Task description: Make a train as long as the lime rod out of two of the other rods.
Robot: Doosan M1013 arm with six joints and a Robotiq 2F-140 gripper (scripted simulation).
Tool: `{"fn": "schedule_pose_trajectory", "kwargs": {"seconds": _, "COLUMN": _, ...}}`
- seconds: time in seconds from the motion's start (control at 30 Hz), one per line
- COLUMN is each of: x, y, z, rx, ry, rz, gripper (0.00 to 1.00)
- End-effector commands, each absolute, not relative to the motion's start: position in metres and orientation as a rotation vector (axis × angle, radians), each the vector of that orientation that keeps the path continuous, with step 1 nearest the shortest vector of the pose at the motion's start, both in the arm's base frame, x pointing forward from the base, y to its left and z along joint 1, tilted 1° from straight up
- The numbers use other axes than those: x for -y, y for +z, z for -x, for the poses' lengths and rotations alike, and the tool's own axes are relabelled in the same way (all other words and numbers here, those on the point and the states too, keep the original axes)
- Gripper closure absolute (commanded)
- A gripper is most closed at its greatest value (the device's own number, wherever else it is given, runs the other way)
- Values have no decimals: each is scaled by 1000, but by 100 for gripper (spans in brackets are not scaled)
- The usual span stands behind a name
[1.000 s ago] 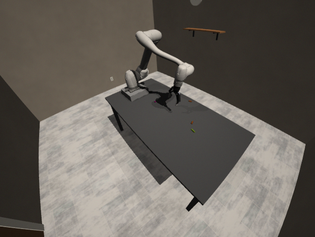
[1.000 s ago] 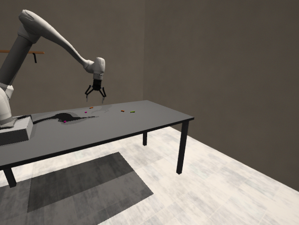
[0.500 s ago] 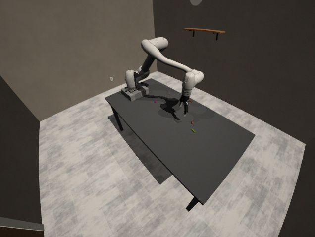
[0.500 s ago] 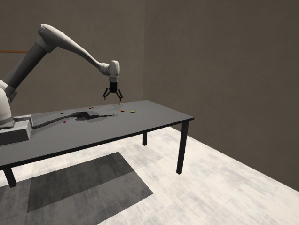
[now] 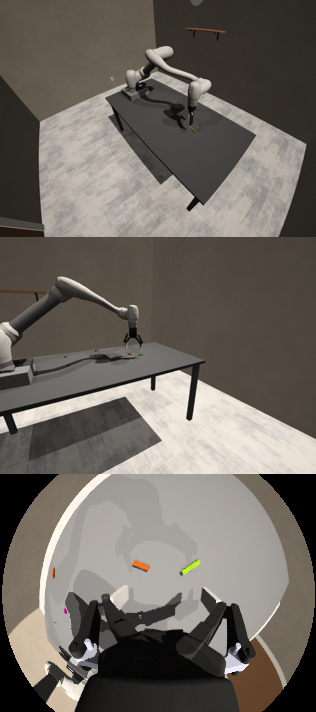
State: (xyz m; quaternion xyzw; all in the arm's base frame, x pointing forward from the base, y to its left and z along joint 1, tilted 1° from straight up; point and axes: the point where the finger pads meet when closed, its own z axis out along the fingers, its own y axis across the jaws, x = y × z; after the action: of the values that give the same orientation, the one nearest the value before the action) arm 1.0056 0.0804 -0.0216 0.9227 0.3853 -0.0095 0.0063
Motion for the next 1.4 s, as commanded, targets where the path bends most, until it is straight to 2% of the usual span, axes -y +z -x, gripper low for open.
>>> {"fn": "schedule_pose_trajectory", "kwargs": {"seconds": 0.0, "x": -80, "y": -22, "z": -1006, "rx": -1204, "ry": -30, "rz": -2888, "gripper": 0}}
{"fn": "schedule_pose_trajectory", "kwargs": {"seconds": 1.37, "x": -80, "y": -22, "z": -1006, "rx": -1204, "ry": -30, "rz": -2888, "gripper": 0}}
